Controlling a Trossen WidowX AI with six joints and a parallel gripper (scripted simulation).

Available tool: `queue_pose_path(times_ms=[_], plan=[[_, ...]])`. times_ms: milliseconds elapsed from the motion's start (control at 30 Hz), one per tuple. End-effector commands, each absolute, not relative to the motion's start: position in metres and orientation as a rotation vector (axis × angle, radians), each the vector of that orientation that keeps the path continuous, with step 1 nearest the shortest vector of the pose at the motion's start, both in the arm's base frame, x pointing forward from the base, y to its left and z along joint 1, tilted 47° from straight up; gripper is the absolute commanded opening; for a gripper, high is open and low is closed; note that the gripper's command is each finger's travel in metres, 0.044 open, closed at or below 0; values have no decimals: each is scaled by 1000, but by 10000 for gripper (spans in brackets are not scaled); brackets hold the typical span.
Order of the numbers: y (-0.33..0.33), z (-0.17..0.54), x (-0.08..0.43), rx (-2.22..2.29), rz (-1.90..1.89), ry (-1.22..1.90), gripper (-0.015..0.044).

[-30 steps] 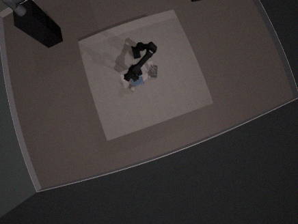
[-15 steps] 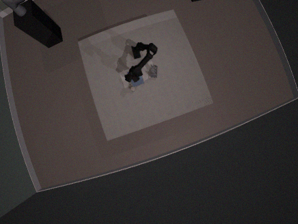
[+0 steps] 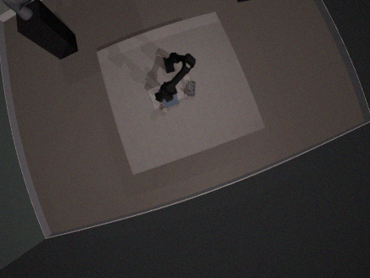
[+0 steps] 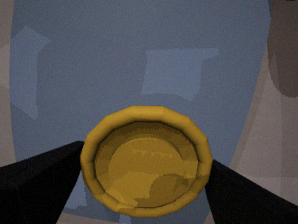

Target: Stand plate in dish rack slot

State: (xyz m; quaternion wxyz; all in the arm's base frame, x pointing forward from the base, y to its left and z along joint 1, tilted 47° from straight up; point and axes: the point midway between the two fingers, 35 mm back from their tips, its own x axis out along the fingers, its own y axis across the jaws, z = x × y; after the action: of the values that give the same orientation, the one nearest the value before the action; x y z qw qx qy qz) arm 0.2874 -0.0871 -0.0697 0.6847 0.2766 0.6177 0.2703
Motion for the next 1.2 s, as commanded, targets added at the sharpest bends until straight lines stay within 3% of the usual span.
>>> queue_pose_path(times_ms=[0, 100, 467, 1167], plan=[[-87, -70, 288, 625, 604, 1382, 305], [-87, -70, 288, 625, 604, 1382, 285], [-120, -43, 288, 622, 598, 1384, 0], [-163, 19, 283, 690, 537, 1414, 0]])
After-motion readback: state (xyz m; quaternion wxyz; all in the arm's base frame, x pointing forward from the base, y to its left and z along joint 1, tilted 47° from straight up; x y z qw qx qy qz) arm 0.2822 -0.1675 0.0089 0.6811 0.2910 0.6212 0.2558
